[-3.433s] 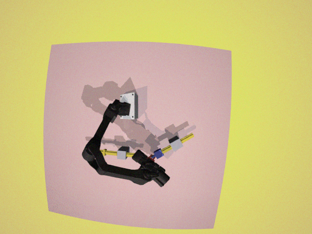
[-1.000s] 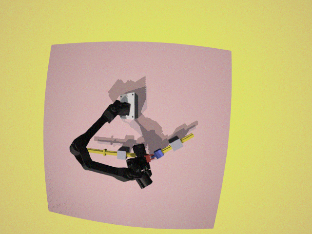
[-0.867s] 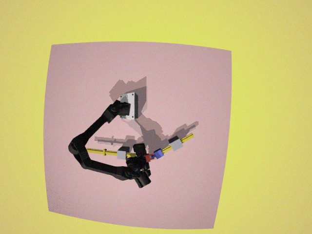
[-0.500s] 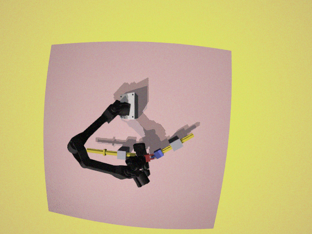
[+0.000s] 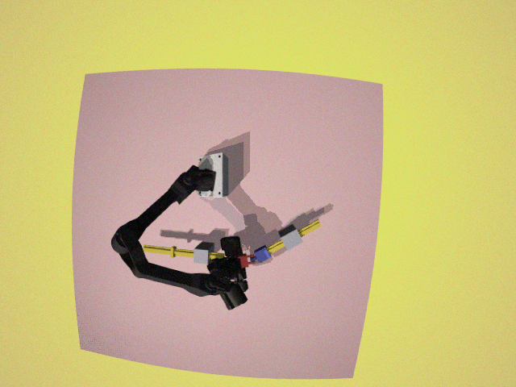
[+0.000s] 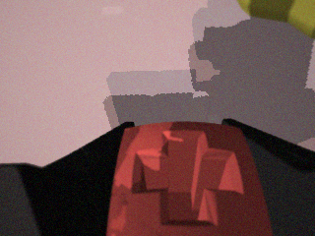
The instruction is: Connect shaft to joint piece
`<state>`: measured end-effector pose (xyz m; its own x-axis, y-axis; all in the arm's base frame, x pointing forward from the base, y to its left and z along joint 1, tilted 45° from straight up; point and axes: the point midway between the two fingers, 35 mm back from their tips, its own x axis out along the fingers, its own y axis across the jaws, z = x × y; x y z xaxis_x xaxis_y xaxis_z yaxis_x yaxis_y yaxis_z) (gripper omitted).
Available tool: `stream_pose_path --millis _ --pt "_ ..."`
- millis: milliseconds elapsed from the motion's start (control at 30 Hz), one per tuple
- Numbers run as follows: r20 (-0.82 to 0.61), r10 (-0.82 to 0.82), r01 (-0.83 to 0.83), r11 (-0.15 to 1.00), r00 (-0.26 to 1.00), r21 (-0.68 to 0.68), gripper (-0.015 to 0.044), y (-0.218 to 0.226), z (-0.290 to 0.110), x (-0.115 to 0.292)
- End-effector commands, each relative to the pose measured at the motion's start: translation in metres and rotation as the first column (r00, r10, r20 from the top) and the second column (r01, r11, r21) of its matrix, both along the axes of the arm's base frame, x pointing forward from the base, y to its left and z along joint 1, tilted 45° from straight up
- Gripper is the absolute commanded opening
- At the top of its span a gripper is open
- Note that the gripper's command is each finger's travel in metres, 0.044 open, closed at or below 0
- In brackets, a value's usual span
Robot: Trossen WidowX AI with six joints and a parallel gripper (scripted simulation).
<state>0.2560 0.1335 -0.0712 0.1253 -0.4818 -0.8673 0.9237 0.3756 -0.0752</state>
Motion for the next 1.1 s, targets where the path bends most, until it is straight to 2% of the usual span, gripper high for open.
stream_pose_path --millis 0,133,233,600,967,1067 --pt "0.0 0.0 0.0 1.0 1.0 0.0 0.0026 0.0 0.0 0.0" --pt "0.0 0.0 0.0 1.0 1.0 0.0 0.0131 0.0 0.0 0.0" --pt "0.0 0.0 0.0 1.0 1.0 0.0 0.0147 0.0 0.0 0.0" --pt "0.0 0.0 0.0 1.0 1.0 0.0 0.0436 0.0 0.0 0.0" --pt "0.0 -0.001 0.001 1.0 1.0 -0.006 0.044 0.0001 0.0001 -0.0002" --pt "0.013 -0.014 0.015 0.997 1.0 -0.082 0.044 0.002 0.0016 -0.0025"
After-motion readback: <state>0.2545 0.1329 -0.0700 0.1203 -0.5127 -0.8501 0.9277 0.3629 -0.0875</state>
